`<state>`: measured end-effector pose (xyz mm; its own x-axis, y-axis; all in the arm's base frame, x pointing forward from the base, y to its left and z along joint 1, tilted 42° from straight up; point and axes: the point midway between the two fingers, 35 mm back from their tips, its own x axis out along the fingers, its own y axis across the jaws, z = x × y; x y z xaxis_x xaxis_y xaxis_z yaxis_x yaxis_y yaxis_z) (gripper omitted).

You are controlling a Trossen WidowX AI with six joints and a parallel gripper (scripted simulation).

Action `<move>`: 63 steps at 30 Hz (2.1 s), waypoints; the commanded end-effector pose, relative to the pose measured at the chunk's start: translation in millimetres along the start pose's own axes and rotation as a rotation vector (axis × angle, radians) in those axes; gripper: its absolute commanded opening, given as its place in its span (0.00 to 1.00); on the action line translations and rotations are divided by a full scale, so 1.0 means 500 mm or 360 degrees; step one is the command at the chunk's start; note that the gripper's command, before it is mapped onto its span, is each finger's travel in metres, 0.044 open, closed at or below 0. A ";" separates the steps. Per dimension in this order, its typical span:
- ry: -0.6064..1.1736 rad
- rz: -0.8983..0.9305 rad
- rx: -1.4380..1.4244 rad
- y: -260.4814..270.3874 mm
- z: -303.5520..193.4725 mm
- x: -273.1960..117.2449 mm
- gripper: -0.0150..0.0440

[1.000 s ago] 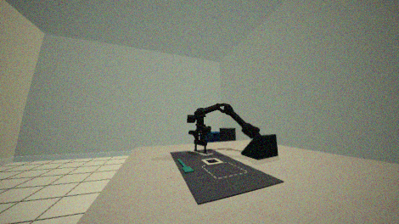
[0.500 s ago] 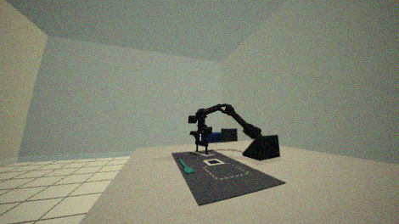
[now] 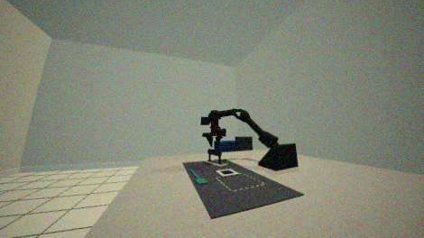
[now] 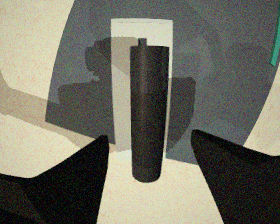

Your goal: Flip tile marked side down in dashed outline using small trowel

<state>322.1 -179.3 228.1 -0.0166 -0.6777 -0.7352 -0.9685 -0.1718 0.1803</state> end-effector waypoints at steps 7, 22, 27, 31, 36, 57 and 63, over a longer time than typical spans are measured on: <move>-0.0024 -0.0030 0.0130 0.001 0.002 -0.019 0.76; -0.0189 -0.0182 0.0912 0.008 0.012 0.002 0.76; -0.0256 -0.0222 0.1166 0.013 0.013 0.009 0.76; -0.0313 -0.0250 0.1368 0.017 0.014 0.014 0.76; -0.0387 -0.0283 0.1625 0.021 0.015 0.019 0.76; -0.0644 -0.0380 0.2611 0.070 -0.005 0.055 0.76; -0.0736 -0.0390 0.2827 0.072 -0.002 0.059 0.76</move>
<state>289.2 -206.7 215.2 0.3730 -0.4846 -0.7912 -0.0922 0.8292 -0.5513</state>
